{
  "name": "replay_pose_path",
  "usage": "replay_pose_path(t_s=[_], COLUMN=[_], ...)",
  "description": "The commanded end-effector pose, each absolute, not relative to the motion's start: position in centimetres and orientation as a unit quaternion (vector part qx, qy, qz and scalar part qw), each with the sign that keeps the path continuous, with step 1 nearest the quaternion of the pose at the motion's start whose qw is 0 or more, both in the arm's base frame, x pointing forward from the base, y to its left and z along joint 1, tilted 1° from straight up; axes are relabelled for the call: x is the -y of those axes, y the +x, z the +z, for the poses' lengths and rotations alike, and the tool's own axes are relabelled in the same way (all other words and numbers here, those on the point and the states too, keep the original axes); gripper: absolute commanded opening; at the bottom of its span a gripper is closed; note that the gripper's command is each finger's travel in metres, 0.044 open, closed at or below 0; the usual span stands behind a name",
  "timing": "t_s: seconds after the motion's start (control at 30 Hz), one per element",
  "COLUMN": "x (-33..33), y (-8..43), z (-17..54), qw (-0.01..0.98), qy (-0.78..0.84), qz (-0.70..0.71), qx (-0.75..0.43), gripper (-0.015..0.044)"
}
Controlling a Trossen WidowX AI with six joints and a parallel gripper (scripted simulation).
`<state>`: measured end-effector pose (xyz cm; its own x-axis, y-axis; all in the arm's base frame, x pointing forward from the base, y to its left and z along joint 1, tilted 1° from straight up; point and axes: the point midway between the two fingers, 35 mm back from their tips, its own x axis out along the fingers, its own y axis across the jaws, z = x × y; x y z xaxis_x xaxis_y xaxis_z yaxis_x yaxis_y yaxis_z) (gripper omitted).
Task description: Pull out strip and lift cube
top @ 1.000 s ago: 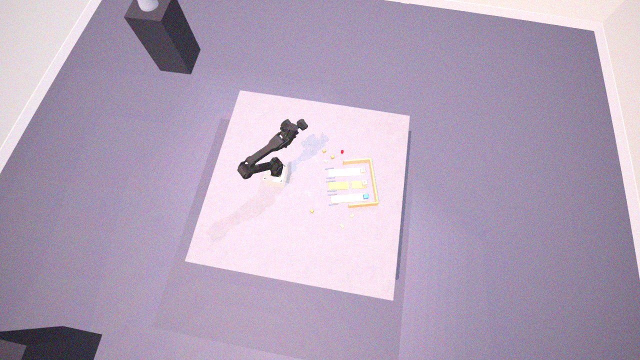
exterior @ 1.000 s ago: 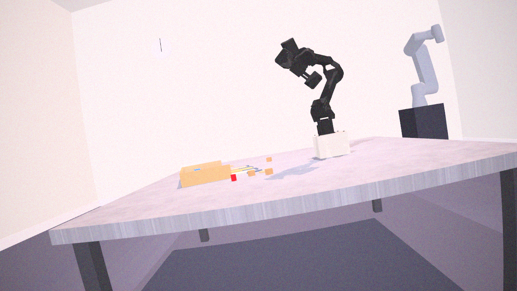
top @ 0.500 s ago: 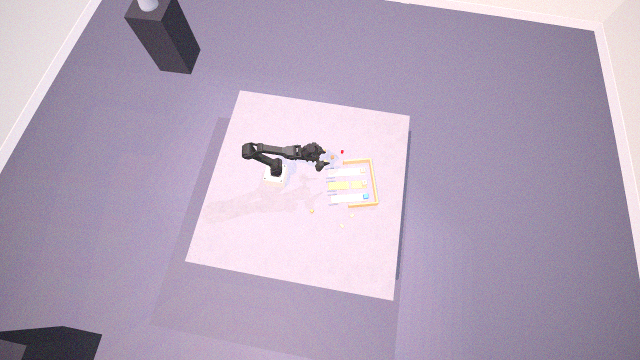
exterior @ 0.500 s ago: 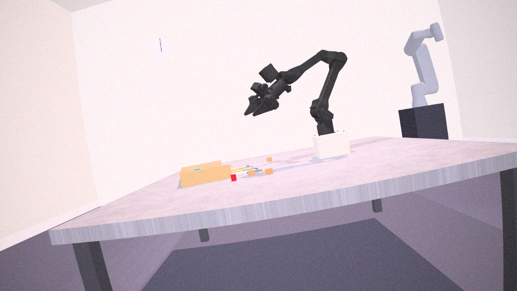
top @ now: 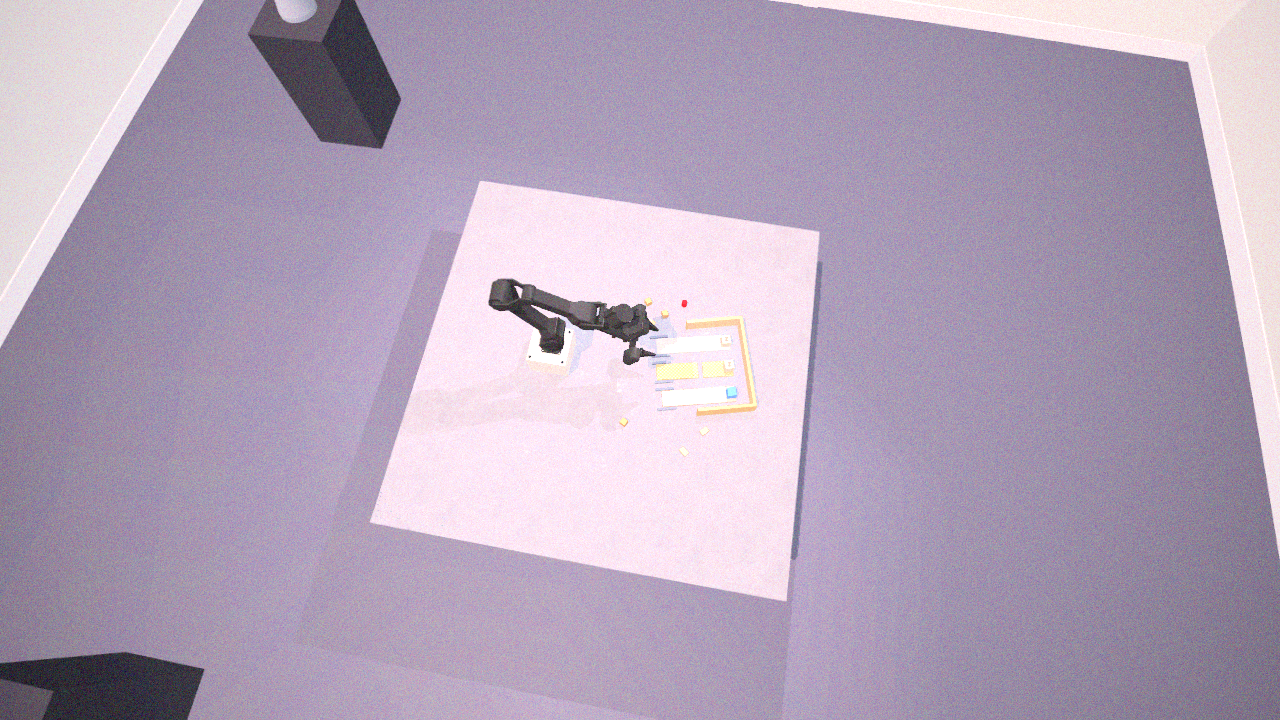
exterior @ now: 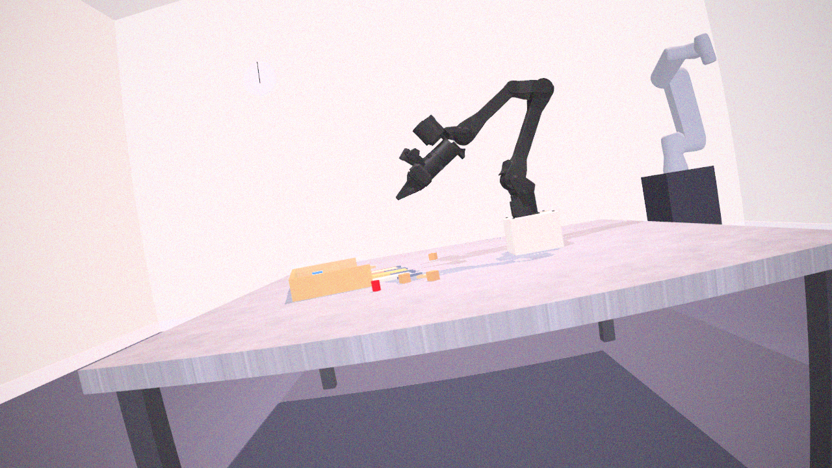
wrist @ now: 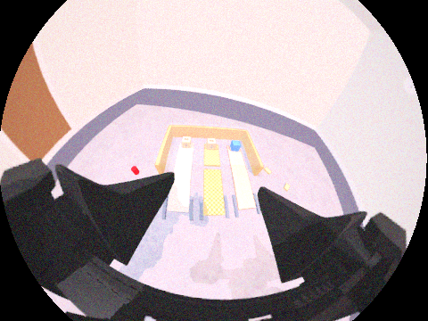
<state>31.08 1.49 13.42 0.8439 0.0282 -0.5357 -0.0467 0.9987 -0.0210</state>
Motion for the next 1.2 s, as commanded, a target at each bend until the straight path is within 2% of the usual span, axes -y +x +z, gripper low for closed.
replay_pose_path(t_s=[0.0,0.13,0.33,0.63,0.87,1.17], x=[-1.4,-1.4,-3.0,-6.7,-9.2,-9.3], y=[31.1,31.1,33.1,35.8,36.3,36.3], z=[13.4,13.4,11.7,7.1,3.2,2.5], qw=[0.96,0.96,0.924,0.819,0.722,0.719], qy=[-0.013,-0.013,-0.021,-0.048,-0.075,-0.076], qz=[0.015,0.015,0.036,0.069,0.081,0.081], qx=[-0.278,-0.278,-0.379,-0.568,-0.683,-0.686], gripper=[0.04,0.04,0.0242,0.0006,0.0,0.0])
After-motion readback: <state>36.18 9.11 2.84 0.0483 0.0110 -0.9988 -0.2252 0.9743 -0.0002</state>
